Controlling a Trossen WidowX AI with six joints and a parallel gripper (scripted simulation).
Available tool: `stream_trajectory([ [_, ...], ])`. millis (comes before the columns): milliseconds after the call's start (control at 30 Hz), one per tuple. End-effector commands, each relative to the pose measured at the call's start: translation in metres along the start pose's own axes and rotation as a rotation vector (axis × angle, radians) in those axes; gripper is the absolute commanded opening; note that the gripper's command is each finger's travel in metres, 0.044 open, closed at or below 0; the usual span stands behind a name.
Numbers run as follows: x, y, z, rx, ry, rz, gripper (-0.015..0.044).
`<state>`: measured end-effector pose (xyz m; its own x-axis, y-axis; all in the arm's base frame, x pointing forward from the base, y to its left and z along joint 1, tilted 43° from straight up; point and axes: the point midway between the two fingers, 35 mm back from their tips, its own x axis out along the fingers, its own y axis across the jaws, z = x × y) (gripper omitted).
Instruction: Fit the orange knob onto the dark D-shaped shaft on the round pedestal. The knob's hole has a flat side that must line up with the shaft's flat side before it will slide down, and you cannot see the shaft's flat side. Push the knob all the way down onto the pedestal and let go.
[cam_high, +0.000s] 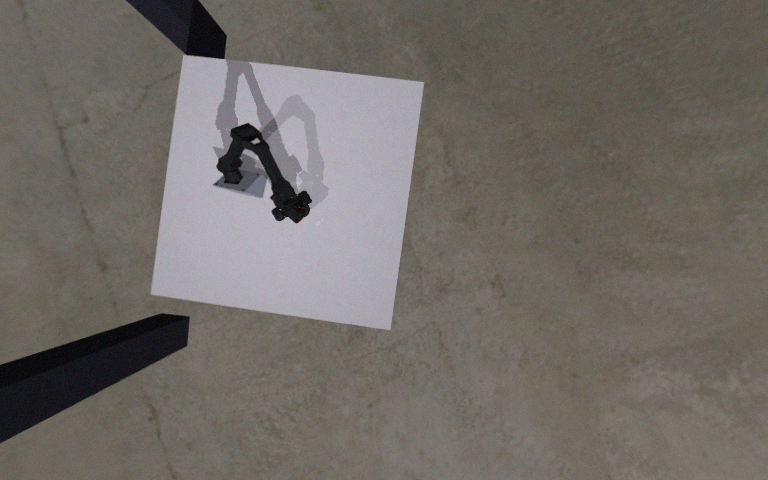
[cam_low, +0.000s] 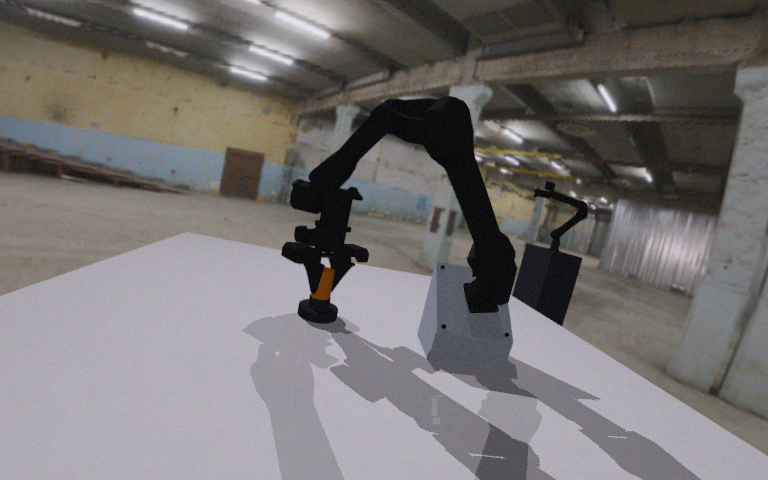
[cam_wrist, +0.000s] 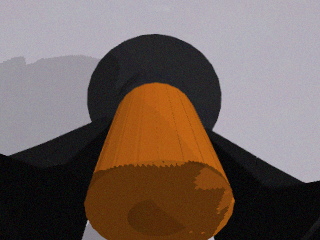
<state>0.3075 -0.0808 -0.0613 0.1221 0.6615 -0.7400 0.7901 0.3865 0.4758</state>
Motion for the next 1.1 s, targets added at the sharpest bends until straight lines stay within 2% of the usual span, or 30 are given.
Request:
stream_trajectory([
  [0,-0.001,0.000,0.000,0.000,-0.001,0.001,0.0210],
  [300,-0.001,0.000,0.000,0.000,-0.001,0.001,0.0440],
  [533,-0.004,0.000,0.001,0.000,-0.002,0.001,0.0440],
  [733,-0.093,-0.001,0.001,0.002,-0.003,-0.002,0.0440],
  [1067,-0.097,-0.001,0.005,0.002,-0.003,-0.002,0.0440],
])
